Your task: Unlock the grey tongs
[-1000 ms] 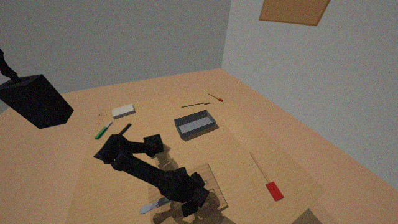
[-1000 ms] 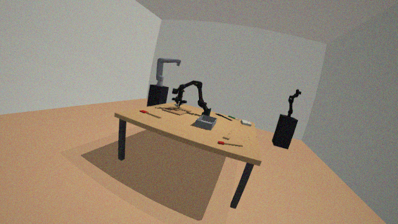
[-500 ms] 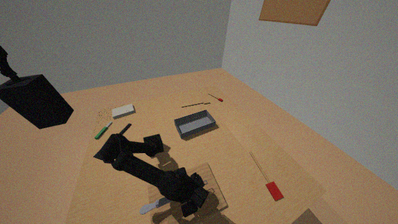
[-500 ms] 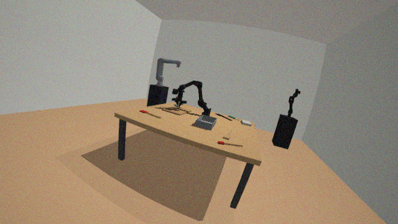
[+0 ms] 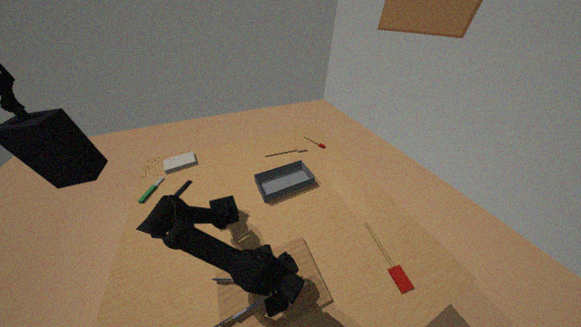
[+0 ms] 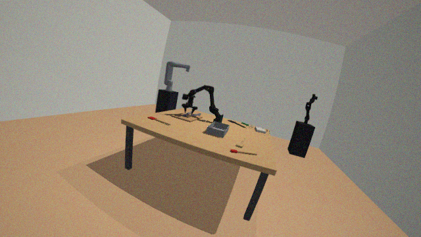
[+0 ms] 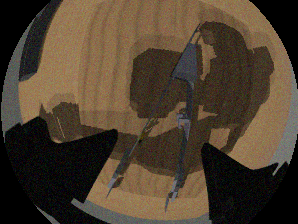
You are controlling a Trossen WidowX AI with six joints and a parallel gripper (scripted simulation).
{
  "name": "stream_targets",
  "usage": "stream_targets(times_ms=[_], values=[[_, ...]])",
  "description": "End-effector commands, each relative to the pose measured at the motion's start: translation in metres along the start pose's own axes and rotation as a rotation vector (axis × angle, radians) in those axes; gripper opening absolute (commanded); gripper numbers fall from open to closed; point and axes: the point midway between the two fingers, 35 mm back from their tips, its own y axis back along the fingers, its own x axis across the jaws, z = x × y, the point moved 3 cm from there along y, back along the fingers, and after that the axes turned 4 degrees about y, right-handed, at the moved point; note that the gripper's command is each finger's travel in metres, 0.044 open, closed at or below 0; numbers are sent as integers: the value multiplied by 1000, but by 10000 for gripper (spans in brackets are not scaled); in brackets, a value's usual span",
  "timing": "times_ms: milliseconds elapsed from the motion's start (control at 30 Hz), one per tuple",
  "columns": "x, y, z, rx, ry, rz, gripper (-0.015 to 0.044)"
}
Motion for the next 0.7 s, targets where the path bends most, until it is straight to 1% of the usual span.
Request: stream_targets(times_ms=[0,167,367,567,667], values=[[-1,1,1,0,0,2,440],[-10,19,30,-10,-2,19,440],[-18,58,85,-26,-5,26,440],[-12,101,135,-39,7,-4,440],[-9,112,146,-43,10,-16,440]])
